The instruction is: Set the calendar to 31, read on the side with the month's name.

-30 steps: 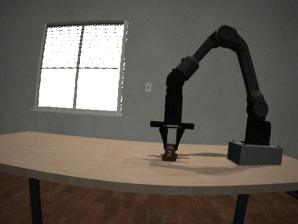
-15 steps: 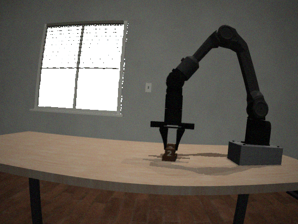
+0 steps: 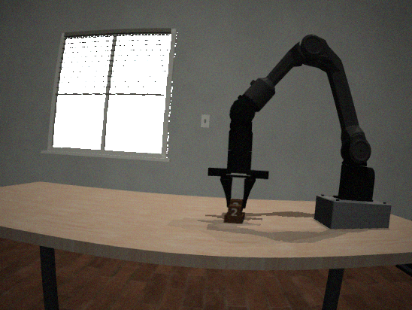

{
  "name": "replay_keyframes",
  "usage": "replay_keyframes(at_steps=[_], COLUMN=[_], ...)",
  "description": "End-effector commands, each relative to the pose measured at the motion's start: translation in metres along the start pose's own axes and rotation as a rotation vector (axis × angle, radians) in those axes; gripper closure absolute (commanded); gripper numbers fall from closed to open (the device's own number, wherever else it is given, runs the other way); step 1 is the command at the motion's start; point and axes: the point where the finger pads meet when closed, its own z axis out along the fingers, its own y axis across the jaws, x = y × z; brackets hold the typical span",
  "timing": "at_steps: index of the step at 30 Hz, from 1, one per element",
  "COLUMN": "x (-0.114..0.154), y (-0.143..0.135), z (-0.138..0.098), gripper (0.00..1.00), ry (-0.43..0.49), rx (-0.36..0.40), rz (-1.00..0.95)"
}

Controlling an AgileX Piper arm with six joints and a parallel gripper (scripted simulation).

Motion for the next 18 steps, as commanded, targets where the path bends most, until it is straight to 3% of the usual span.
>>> replay_keyframes(at_steps=[1, 18], x=[-0.0005, -0.0006], y=[0.0000, -0.0005], z=[-0.0004, 0.0082], gripper=[0.66, 0.66], ry=[0.000, -0.001], rx=[-0.002, 0.001], rz=[0.002, 0.002])
